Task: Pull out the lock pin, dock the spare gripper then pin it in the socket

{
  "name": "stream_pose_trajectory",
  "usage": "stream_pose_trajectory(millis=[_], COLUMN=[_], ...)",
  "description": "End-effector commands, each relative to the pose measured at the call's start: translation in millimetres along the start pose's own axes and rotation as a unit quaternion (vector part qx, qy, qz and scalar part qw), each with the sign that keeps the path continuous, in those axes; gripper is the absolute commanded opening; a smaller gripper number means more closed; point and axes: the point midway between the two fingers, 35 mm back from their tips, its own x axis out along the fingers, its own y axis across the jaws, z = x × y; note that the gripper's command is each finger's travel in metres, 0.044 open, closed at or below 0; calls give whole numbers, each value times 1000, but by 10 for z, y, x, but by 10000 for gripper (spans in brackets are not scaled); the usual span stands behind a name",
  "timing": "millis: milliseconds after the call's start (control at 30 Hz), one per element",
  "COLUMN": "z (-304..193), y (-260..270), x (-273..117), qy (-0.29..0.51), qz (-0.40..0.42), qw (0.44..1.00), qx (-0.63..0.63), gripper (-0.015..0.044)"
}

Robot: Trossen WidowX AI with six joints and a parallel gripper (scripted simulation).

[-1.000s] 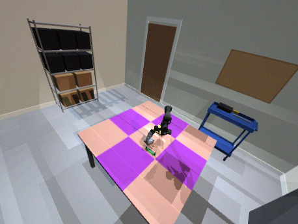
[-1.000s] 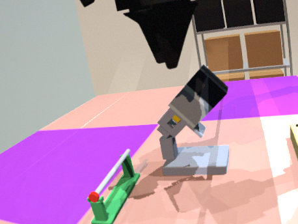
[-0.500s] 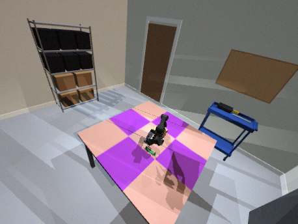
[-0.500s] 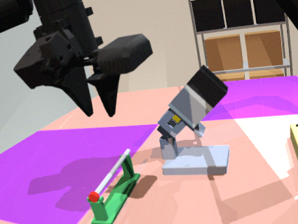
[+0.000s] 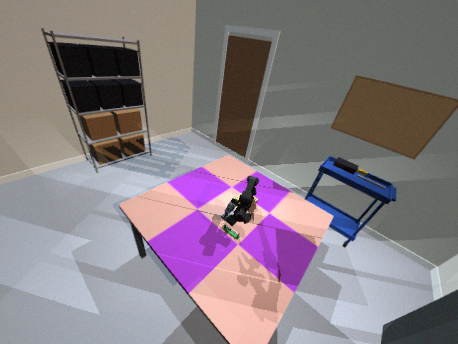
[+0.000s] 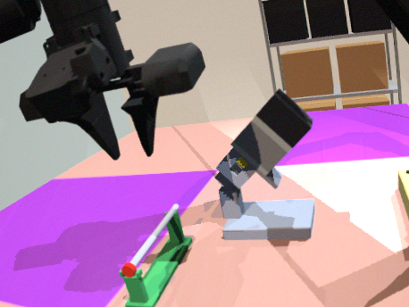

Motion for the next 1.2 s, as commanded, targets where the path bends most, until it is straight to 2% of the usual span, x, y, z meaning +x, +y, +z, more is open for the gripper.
stream_pose_trajectory(millis=[0,467,1167], z=[13,159,230], y=[-15,-12,-20], x=[54,663,957], qy=[2,2,2], qz=[-2,-3,-3], qw=[1000,1000,1000], qx=[-4,-4,-4], gripper=[180,180,180])
